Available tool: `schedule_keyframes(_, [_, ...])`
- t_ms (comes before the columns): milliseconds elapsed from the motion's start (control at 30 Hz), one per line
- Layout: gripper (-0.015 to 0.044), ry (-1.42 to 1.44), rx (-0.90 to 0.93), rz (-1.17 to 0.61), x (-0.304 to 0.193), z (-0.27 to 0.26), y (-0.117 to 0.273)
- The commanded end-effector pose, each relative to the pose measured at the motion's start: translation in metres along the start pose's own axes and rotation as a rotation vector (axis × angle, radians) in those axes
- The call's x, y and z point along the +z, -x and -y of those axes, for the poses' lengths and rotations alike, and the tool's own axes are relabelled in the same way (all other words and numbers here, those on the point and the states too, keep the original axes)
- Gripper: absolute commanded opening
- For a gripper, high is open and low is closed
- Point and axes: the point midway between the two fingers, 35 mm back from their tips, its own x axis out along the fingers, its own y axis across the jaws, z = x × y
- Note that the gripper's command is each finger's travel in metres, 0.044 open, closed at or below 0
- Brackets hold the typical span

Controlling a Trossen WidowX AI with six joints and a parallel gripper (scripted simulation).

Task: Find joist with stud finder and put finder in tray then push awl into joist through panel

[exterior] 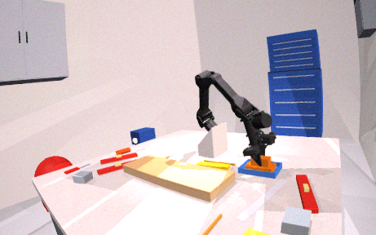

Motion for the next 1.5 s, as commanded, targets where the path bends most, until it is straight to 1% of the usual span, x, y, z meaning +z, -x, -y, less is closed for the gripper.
schedule_keyframes(0, [0.0210, -0.001, 0.000, 0.000, 0.000, 0.000, 0.000])
schedule_keyframes(167, [0.0341, -0.001, 0.000, 0.000, 0.001, 0.000, 0.003])
schedule_keyframes(300, [0.0440, 0.000, 0.001, 0.002, 0.013, 0.002, 0.036])
schedule_keyframes(400, [0.0440, 0.001, 0.002, 0.003, 0.025, 0.000, 0.080])
schedule_keyframes(433, [0.0440, 0.001, 0.002, 0.003, 0.027, -0.001, 0.090])
schedule_keyframes(567, [0.0440, 0.001, 0.002, 0.003, 0.027, -0.001, 0.093])
schedule_keyframes(600, [0.0440, -0.001, -0.008, 0.016, 0.026, 0.004, 0.082])
schedule_keyframes(667, [0.0440, -0.058, -0.013, 0.028, 0.016, 0.023, 0.092])
schedule_keyframes(767, [0.0440, -0.189, -0.025, 0.049, -0.015, 0.066, 0.111])
schedule_keyframes(900, [0.0440, -0.327, -0.040, 0.060, -0.054, 0.106, 0.127])
schedule_keyframes(1067, [0.0440, -0.546, -0.062, 0.070, -0.118, 0.147, 0.144])
schedule_keyframes(1233, [0.0440, -0.742, -0.085, 0.062, -0.183, 0.172, 0.154])
schedule_keyframes(1300, [0.0440, -0.821, -0.098, 0.047, -0.217, 0.179, 0.156])
schedule_keyframes(1467, [0.0440, -0.995, -0.124, 0.000, -0.292, 0.184, 0.161])
